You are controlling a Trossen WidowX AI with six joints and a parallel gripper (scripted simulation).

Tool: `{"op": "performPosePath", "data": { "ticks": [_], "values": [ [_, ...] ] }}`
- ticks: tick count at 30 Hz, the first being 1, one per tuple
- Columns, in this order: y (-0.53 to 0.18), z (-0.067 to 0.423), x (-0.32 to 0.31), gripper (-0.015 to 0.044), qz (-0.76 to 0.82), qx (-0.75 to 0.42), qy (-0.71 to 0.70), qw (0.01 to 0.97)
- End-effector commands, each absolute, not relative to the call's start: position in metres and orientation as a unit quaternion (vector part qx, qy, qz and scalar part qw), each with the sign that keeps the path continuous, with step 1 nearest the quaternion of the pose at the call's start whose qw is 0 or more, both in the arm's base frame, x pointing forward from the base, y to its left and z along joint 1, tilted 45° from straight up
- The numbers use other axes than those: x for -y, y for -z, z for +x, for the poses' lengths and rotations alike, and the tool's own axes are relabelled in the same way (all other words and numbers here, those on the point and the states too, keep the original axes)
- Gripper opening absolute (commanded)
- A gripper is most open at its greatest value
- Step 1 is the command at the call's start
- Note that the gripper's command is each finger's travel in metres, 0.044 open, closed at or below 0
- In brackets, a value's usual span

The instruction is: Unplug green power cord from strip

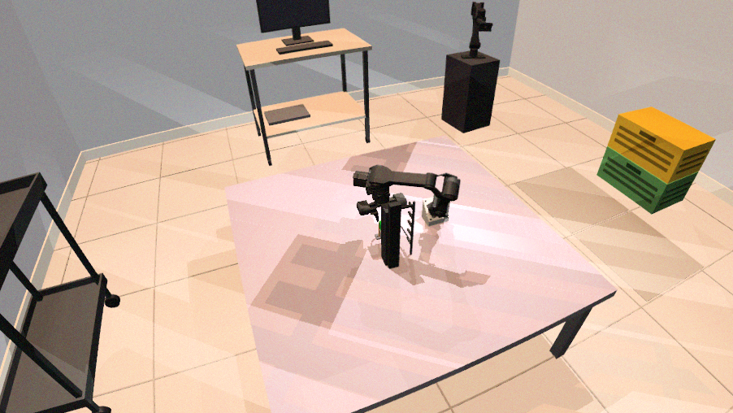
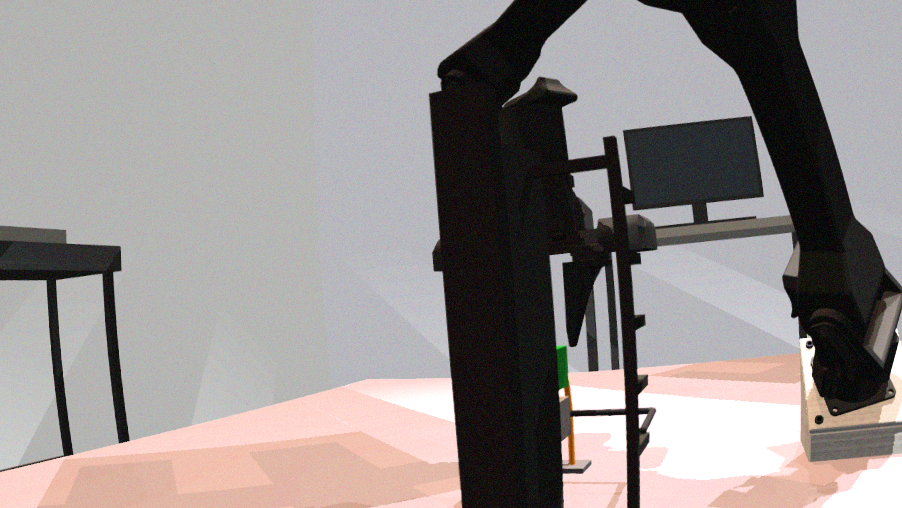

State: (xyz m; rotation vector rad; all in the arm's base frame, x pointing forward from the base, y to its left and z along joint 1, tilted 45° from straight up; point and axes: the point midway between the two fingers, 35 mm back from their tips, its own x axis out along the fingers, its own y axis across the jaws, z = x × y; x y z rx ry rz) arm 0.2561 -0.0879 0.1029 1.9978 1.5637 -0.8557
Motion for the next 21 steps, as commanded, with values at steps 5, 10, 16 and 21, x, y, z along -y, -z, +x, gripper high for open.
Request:
{"op": "performPosePath", "data": {
  "ticks": [5, 10, 16, 21],
  "values": [
    [-0.112, 0.258, 0.081, 0.016, 0.728, -0.566, 0.31, 0.23],
    [-0.111, 0.258, 0.079, 0.016, 0.728, -0.566, 0.31, 0.23],
    [-0.104, 0.26, 0.073, 0.016, 0.728, -0.566, 0.31, 0.23],
    [-0.105, 0.26, 0.075, 0.0081, 0.726, -0.568, 0.31, 0.232]
  ]
}}
